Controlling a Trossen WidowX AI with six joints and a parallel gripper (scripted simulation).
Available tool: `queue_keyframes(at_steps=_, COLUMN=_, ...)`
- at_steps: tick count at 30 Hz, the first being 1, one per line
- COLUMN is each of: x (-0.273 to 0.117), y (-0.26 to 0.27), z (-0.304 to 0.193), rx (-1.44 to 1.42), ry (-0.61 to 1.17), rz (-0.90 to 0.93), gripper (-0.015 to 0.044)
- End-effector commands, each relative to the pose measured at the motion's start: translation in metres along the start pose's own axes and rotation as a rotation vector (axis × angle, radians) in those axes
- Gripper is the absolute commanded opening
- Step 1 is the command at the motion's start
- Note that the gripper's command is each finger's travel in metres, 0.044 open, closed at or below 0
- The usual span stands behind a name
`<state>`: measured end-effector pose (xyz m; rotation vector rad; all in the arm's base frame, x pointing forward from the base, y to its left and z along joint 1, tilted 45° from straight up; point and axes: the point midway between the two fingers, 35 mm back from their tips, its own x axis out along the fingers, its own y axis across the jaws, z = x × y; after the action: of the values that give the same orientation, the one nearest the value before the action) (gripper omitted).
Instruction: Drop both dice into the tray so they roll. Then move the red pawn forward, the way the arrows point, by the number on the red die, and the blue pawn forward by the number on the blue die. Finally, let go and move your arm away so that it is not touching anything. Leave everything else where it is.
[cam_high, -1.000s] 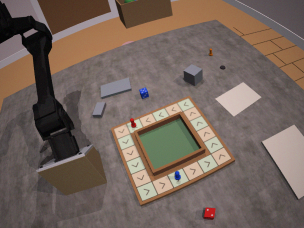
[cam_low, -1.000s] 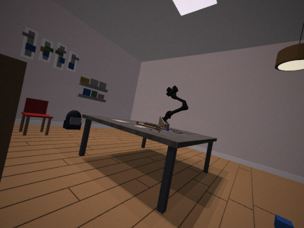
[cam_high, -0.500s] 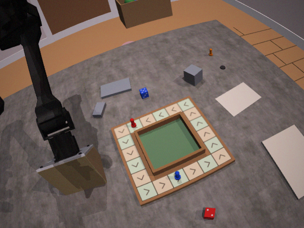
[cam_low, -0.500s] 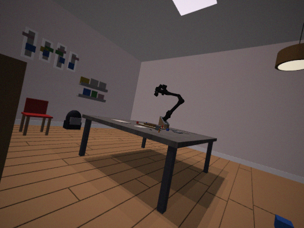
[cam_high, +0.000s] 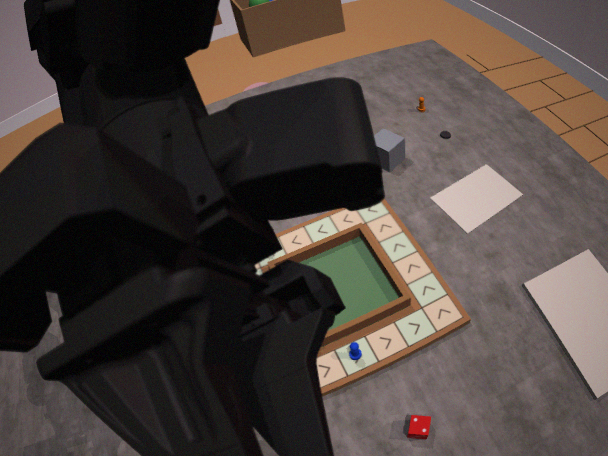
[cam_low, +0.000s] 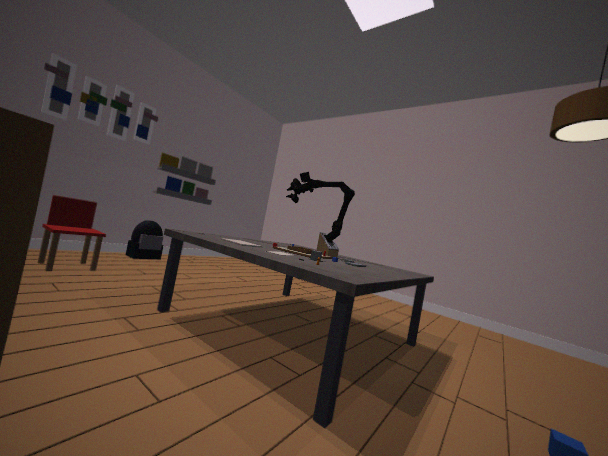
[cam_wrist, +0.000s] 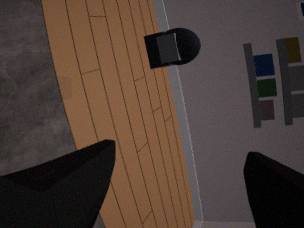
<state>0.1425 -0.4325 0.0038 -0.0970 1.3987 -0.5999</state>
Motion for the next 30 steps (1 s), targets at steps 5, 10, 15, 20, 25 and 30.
queue_keyframes(at_steps=5, x=0.044, y=0.114, z=0.034, rx=0.059, ry=0.045, rz=0.426, gripper=0.0275)
queue_keyframes(at_steps=10, x=0.057, y=0.194, z=0.041, rx=0.123, ry=0.160, rz=0.696, gripper=0.0275)
queue_keyframes(at_steps=15, x=0.063, y=0.277, z=0.031, rx=0.228, ry=0.377, rz=0.955, gripper=0.0275)
queue_keyframes(at_steps=20, x=0.061, y=0.325, z=0.022, rx=0.296, ry=0.548, rz=1.099, gripper=0.0275)
queue_keyframes(at_steps=25, x=0.056, y=0.328, z=0.026, rx=0.296, ry=0.548, rz=1.100, gripper=0.0275)
queue_keyframes(at_steps=30, x=0.058, y=0.336, z=0.024, rx=0.296, ry=0.548, rz=1.101, gripper=0.0275)
